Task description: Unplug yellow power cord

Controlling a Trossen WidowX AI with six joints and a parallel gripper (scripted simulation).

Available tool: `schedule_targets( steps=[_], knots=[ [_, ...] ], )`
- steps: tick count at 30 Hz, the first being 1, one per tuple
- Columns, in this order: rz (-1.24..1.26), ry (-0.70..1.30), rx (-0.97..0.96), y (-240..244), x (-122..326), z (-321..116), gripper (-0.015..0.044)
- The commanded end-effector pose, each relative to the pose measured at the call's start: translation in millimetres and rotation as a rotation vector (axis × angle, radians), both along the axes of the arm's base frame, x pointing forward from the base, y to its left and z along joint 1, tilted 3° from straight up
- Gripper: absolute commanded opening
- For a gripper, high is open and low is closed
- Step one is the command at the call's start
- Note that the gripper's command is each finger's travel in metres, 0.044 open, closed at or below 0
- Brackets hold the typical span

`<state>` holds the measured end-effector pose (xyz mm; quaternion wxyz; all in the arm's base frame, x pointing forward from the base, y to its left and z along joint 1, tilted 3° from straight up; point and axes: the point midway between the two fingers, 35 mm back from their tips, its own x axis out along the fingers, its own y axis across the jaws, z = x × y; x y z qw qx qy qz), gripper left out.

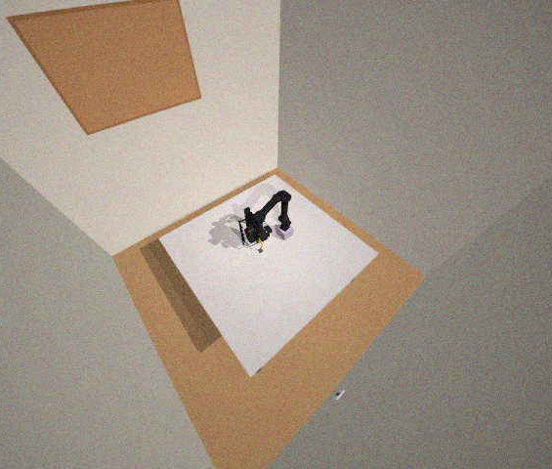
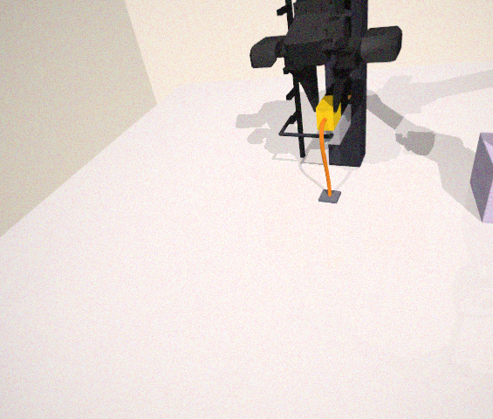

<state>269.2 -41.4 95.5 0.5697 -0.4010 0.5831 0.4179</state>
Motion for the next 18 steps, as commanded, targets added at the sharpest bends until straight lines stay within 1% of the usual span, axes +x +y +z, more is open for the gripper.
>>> schedule_targets(
  steps=[1,4,13,16,17,18],
  knots=[
    [0.004,-0.007,0.001,7,4,1,0.0026],
    [0.005,-0.004,0.0,0,0,0,0.0105],
    [0.005,-0.004,0.0,0,0,0,0.0341],
    [0.005,-0.005,0.001,11,5,3,0.042],
    [0.005,-0.005,0.002,18,8,4,0.044],
    [0.005,-0.005,0.002,26,11,6,0.044]
  ],
)
